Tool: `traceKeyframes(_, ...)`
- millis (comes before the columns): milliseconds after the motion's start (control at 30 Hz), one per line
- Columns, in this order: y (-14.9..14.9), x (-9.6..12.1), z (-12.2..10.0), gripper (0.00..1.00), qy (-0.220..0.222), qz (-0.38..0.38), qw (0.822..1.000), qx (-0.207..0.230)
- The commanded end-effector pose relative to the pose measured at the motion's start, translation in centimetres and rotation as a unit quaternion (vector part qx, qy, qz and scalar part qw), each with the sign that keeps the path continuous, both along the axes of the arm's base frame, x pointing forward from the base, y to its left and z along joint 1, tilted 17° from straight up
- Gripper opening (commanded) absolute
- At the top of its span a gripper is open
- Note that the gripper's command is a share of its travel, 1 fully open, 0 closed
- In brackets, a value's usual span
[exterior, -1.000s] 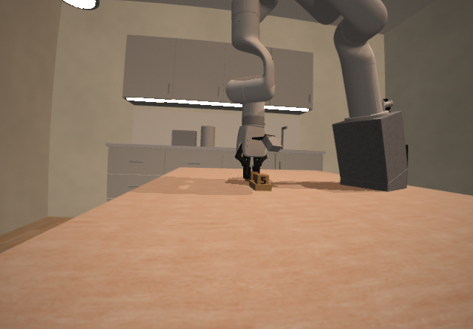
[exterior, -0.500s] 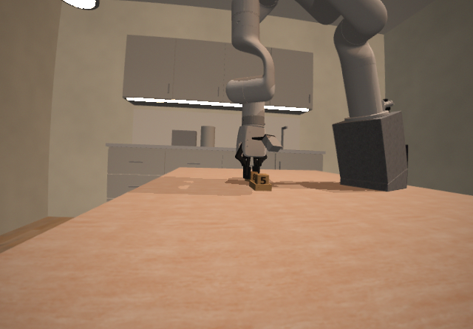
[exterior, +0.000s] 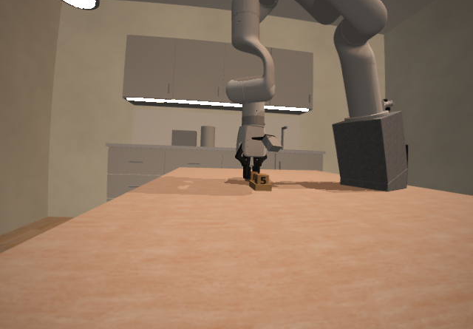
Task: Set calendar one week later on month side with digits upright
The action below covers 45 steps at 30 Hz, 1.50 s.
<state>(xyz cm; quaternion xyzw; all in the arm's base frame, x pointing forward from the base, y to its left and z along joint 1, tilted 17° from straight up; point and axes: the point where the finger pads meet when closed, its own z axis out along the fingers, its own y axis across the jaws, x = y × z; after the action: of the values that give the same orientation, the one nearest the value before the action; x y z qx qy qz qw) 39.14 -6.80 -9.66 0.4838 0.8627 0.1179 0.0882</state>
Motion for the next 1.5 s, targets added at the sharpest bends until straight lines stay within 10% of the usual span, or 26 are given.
traceKeyframes(0,-0.07,0.08,0.08,0.29,-0.001,0.000,1.000,-0.001)
traceKeyframes(1467,-0.02,0.18,-0.29,0.29,-0.001,0.000,1.000,-0.001)
